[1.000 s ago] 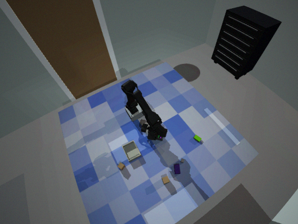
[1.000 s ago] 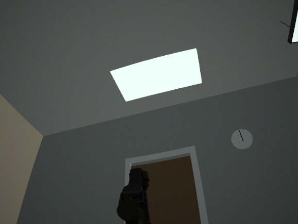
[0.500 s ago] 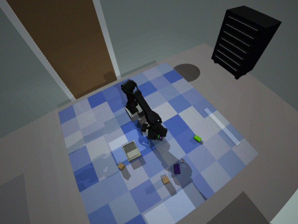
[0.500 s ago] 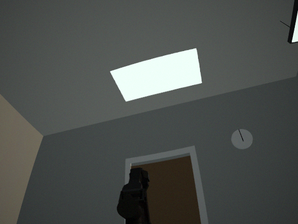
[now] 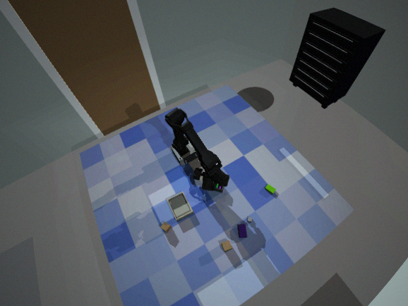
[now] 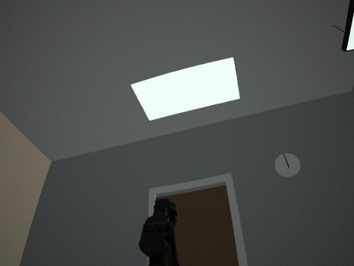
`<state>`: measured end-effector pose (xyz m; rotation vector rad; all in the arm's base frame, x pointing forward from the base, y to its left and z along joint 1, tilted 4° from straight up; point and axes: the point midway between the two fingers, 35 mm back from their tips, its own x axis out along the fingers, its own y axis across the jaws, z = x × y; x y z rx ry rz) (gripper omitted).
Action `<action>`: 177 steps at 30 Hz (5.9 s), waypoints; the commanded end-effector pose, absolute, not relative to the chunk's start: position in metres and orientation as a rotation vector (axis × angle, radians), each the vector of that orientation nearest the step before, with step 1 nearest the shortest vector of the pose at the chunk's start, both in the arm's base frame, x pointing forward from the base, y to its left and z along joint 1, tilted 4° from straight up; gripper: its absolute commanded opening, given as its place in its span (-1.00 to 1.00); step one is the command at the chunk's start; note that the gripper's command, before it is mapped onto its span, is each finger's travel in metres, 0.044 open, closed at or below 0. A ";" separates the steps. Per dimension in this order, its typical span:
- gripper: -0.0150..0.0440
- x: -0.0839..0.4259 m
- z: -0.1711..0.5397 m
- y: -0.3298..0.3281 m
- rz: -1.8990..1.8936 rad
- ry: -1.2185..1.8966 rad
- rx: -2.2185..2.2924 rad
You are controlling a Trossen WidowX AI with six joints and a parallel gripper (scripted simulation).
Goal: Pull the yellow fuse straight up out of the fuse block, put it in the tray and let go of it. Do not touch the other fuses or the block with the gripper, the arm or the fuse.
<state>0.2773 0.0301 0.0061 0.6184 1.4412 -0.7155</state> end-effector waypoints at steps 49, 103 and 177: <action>-0.49 0.277 0.034 0.032 -0.719 1.439 0.617; -0.49 0.284 0.071 -0.179 -0.731 1.430 0.603; 0.63 0.283 0.070 -0.183 -0.727 1.429 0.601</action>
